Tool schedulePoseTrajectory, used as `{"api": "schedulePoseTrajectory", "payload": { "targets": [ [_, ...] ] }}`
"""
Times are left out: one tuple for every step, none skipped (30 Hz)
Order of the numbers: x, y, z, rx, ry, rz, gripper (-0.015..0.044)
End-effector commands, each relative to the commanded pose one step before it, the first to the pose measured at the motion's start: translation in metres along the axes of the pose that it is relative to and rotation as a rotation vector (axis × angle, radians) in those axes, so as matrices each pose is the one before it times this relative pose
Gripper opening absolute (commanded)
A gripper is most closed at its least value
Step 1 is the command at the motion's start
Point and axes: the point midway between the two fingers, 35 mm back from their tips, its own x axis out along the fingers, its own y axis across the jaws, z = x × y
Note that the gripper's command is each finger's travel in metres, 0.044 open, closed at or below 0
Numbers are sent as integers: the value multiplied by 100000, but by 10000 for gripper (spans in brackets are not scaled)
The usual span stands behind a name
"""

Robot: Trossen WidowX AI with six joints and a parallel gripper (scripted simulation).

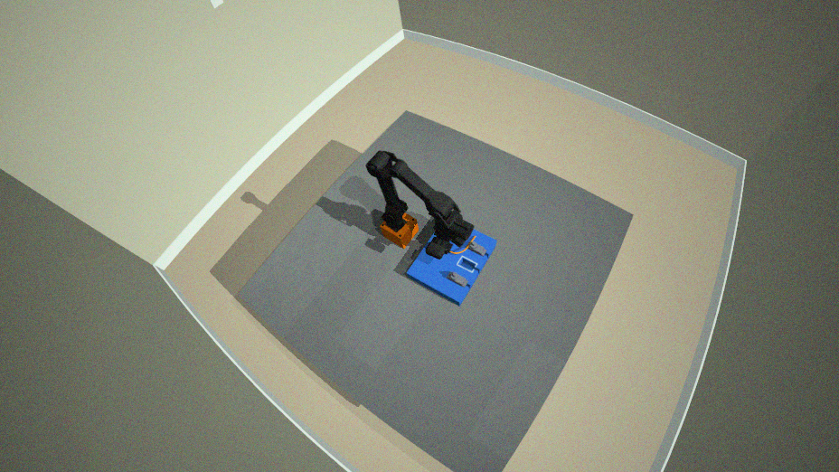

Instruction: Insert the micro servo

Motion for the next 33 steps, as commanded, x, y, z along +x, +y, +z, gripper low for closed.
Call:
{"api": "schedulePoseTrajectory", "payload": {
  "targets": [
    [-100,36,-30,7863,-288,231,0],
    [0,0,0,0,0,0,0],
    [0,0,0,0,0,0,0],
    [0,0,0,0,0,0,0],
    [-2,0,68,0,-6,0,0],
    [-3,0,136,0,-11,0,0],
    [-4,0,197,0,-16,0,0],
    [-5,0,257,-1,-21,0,0],
    [-6,0,318,-1,-27,0,0],
    [-7,0,375,-1,-31,0,0],
    [-7,0,407,-1,-34,0,0],
    [-7,0,414,-1,-35,0,0],
    [-7,0,414,-1,-35,0,0],
    [-7,0,413,-1,-35,0,0],
    [-7,0,411,-1,-34,0,0],
    [-7,0,409,-1,-34,0,0],
    [-6,0,408,-1,-34,0,0],
    [-7,0,406,-1,-34,0,0],
    [-6,0,404,-1,-34,0,0],
    [-6,0,402,-1,-34,0,0],
    [-6,0,399,-1,-34,0,0],
    [-5,0,397,-1,-33,0,0],
    [-6,0,395,-1,-33,0,0],
    [-5,0,392,-1,-33,0,0],
    [-5,0,389,-1,-33,0,0],
    [-5,0,387,-1,-33,0,0],
    [0,0,386,-1,-33,0,0],
    [0,0,383,-1,-33,0,0],
    [-1,0,380,-1,-32,0,0],
    [-1,0,376,-1,-32,0,0],
    [-13,0,370,-1,-31,0,0],
    [-8,0,368,-1,-31,0,0],
    [-4,0,366,-1,-31,0,0]
  ]
}}
